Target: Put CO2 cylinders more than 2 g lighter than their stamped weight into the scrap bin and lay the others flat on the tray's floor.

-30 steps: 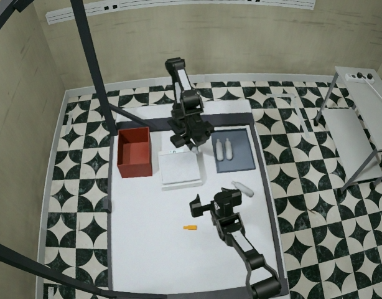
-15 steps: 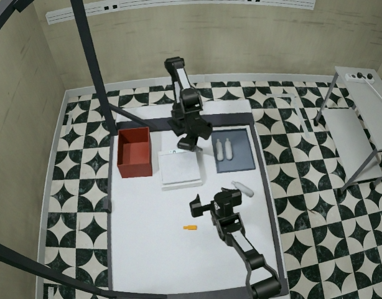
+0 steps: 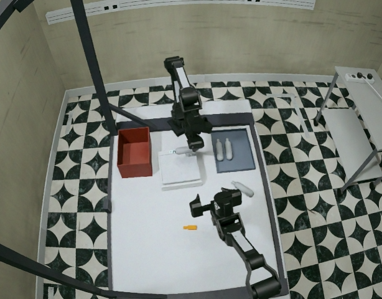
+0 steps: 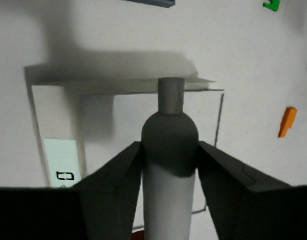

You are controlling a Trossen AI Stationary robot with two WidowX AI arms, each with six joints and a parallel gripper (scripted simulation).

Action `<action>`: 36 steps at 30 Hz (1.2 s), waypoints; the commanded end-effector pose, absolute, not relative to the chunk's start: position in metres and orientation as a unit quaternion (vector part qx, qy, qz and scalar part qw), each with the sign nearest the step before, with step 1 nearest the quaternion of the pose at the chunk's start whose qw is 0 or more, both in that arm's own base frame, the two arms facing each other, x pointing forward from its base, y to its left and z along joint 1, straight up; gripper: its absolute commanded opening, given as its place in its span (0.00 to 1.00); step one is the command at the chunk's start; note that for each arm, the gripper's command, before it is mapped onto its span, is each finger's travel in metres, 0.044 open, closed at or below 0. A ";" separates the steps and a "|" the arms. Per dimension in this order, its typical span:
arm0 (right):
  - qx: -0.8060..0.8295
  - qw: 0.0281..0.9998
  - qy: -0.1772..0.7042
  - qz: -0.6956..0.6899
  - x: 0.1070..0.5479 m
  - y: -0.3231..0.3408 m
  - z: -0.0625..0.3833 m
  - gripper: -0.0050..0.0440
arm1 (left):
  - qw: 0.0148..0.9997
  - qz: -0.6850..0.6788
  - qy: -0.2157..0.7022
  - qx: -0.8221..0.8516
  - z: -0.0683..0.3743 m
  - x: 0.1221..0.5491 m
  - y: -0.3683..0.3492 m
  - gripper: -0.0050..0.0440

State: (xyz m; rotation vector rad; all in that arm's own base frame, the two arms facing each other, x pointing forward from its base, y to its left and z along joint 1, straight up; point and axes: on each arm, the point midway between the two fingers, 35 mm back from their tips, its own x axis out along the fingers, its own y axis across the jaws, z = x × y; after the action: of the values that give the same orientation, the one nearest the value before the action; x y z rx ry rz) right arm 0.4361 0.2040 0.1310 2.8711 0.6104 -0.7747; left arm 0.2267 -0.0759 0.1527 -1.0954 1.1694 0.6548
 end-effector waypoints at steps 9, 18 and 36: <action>0.949 0.050 0.201 -0.239 0.439 0.205 0.145 1.00 | 0.634 0.300 0.491 -0.516 0.161 0.242 -0.081 0.00; 0.949 0.050 0.201 -0.239 0.439 0.205 0.145 1.00 | 0.636 0.298 0.490 -0.517 0.163 0.307 -0.103 0.00; 0.949 0.050 0.201 -0.239 0.439 0.205 0.145 1.00 | 0.637 0.294 0.487 -0.520 0.166 0.345 -0.116 0.00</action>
State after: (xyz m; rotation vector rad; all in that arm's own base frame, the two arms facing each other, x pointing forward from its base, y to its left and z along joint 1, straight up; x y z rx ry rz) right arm 0.4361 0.2040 0.1310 2.8711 0.6104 -0.7747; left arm 0.3398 -0.1137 0.1494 -1.1596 1.1464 0.7065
